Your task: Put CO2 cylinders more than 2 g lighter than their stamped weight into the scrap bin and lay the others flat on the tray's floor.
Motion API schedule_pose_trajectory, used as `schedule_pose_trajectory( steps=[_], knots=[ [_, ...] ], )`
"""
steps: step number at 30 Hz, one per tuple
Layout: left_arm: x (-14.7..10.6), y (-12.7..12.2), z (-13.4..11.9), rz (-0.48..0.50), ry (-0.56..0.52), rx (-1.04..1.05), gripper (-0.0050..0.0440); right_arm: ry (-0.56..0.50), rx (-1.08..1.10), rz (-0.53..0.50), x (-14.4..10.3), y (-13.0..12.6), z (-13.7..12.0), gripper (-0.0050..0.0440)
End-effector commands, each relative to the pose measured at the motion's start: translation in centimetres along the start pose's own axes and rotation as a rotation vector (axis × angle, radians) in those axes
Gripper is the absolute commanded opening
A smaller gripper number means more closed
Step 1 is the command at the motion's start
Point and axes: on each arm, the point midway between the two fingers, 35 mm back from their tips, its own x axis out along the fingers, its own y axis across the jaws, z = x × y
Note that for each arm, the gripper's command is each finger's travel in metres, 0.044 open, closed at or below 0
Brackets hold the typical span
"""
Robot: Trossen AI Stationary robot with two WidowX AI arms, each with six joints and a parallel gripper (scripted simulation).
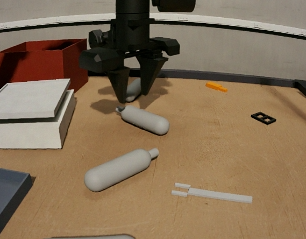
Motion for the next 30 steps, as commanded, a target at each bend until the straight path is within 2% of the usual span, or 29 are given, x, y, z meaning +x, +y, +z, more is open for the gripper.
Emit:
schedule_pose_trajectory(
  steps=[1,30],
  knots=[
    [-0.8,-0.5,-0.2,-0.008,0.009,-0.052,0.0251,-0.016,0.002,0.001,-0.4,0.0,0.4,0.0440],
    [3.2,0.0,0.1,0.007,-0.002,-0.049,0.0251,-0.016,0.002,0.001,-0.4,0.0,0.4,0.0440]
  ],
)
